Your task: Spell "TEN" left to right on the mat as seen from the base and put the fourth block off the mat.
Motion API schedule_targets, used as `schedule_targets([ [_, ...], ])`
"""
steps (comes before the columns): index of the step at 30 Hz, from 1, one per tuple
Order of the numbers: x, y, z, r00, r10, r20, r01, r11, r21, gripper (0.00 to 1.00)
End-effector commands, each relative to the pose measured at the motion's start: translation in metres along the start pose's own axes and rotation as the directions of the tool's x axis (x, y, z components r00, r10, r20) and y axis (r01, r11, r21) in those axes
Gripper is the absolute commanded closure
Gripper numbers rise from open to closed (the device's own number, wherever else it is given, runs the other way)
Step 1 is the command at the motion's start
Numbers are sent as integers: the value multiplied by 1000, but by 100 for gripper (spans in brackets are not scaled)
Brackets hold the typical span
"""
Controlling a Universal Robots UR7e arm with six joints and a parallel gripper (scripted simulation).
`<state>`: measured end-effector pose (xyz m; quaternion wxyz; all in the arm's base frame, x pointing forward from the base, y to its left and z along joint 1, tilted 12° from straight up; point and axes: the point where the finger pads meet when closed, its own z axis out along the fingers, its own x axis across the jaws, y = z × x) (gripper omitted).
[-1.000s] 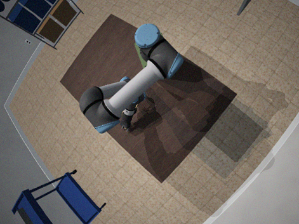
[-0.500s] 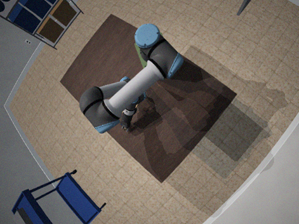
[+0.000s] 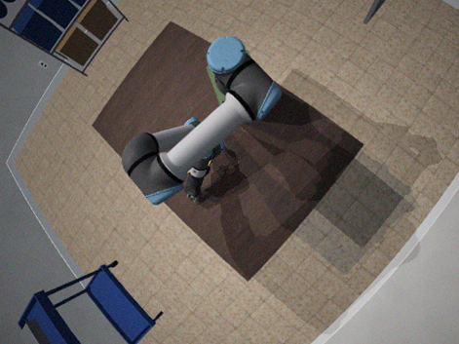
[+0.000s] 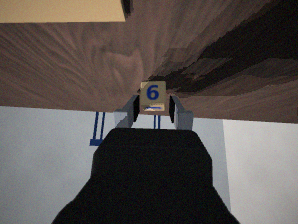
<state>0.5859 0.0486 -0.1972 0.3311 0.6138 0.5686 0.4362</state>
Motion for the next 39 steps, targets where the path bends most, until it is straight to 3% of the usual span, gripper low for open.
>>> schedule_targets([
  [1,0,1,0,1000,0,0,0,1000,-1,21],
  [15,0,2,-1,1000,0,0,0,1000,-1,21],
  [27,0,34,-21,1000,0,0,0,1000,-1,21],
  [39,0,43,-27,1000,0,0,0,1000,-1,21],
])
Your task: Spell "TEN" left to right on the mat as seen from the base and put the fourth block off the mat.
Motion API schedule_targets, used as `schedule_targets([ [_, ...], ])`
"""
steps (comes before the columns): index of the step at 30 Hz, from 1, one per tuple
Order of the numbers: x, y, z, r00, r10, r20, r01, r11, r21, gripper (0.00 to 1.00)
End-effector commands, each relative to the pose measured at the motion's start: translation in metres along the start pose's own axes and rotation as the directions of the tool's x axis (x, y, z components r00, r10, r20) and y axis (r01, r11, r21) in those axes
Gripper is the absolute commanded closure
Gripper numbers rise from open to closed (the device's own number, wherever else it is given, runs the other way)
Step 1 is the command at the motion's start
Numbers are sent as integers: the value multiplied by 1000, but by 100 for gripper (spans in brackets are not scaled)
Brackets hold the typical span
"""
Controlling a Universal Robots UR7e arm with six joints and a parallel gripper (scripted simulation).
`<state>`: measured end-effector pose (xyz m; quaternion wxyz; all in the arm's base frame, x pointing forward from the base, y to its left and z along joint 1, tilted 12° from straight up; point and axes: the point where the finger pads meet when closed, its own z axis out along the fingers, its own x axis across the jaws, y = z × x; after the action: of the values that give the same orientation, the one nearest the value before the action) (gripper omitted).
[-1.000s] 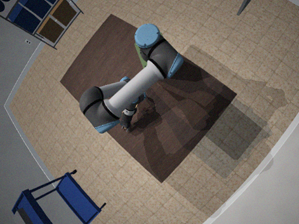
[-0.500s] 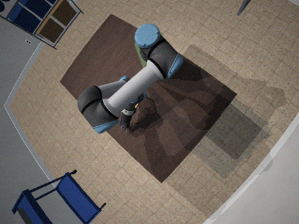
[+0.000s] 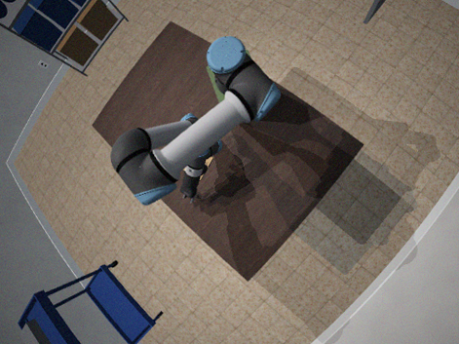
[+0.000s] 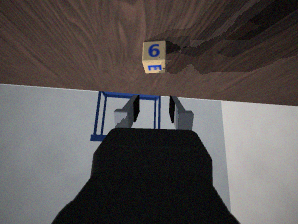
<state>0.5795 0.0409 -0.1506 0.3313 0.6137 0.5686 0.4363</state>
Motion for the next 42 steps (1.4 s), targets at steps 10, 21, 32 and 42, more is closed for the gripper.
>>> schedule_targets([
  [10,0,3,-1,1000,0,0,0,1000,19,21],
  [21,0,7,-4,1000,0,0,0,990,144,21],
  [32,0,11,-5,1000,0,0,0,952,307,21],
  [42,0,16,-7,1000,0,1,0,885,466,21],
])
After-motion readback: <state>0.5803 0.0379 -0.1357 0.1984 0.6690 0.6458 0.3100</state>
